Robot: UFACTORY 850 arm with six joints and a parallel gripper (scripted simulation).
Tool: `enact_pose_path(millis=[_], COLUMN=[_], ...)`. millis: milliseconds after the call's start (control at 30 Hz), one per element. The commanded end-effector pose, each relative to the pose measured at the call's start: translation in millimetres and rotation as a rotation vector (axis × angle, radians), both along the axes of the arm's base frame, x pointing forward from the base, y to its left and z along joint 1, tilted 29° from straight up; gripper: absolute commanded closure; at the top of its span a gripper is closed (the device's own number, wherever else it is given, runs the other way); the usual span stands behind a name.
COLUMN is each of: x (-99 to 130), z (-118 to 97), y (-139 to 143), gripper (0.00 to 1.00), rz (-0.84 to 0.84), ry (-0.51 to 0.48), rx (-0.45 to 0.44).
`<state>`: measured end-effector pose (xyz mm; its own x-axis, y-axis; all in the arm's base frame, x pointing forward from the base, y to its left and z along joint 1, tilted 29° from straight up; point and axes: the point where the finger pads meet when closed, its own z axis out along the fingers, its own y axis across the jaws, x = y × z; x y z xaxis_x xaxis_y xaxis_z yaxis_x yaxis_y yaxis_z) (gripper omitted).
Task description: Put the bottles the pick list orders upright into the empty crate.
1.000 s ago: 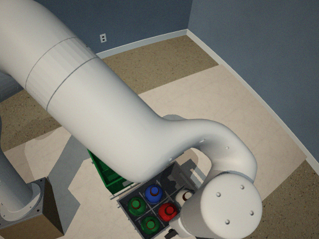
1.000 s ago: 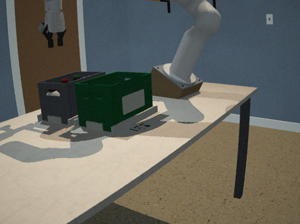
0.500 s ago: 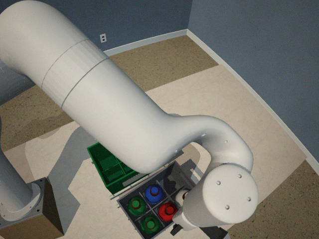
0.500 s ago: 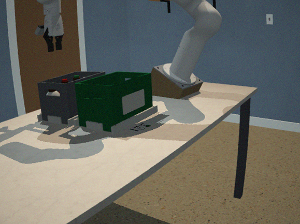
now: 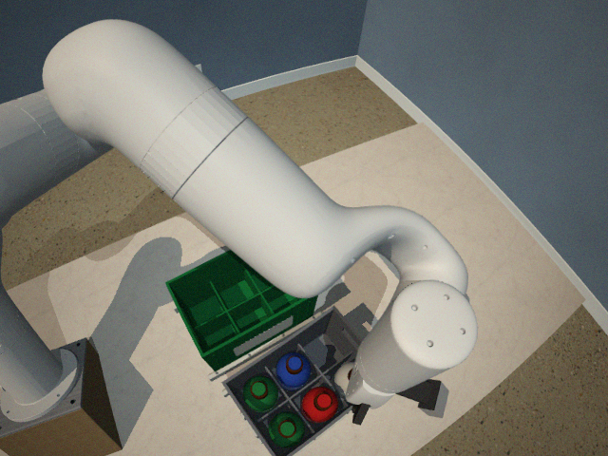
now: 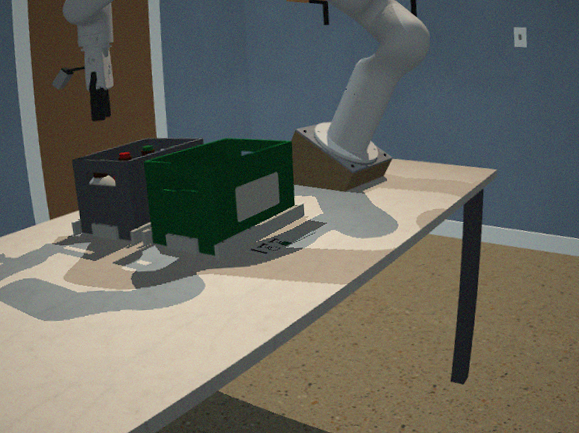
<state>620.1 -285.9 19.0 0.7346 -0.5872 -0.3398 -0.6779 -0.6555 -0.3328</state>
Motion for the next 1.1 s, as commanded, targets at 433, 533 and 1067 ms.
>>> enact_pose_path(millis=[433,533,1067], x=[29,29,29], z=[-16,-16,-27], y=[37,37,43], gripper=[0.35,0.35,0.35], rz=[0.165,0.165,0.165], ry=[-0.1,-0.1,-0.1], rx=[0.007,0.007,0.007])
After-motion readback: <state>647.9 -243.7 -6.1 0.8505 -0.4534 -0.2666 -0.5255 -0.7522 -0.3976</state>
